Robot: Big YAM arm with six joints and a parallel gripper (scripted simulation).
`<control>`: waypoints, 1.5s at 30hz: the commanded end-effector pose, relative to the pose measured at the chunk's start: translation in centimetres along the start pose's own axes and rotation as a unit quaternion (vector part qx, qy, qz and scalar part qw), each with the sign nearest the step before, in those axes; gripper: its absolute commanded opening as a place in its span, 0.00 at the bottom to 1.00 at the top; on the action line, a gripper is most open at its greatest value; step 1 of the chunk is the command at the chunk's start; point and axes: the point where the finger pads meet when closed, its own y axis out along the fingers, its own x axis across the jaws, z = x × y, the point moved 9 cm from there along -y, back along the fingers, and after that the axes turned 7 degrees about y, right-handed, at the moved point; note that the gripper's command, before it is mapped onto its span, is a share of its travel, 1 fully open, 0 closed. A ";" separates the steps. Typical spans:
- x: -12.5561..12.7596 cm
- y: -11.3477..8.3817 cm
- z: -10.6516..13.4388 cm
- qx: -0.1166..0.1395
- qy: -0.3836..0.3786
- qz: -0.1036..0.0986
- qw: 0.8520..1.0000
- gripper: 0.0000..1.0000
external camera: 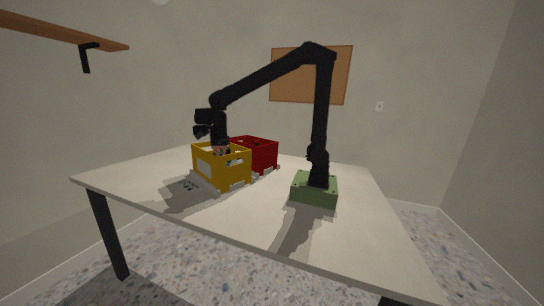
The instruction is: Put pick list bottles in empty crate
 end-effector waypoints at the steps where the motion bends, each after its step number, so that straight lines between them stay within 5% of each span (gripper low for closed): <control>1: 0.4 -1.5 0.0 -0.019 0.003 0.002 1.000 0.00; 33: 0.4 -1.3 0.2 -0.018 0.002 0.002 1.000 0.00; 34: 0.5 -1.3 0.2 -0.019 0.002 0.002 1.000 0.61; 45: 0.4 -0.4 0.1 -0.012 0.002 0.001 1.000 0.61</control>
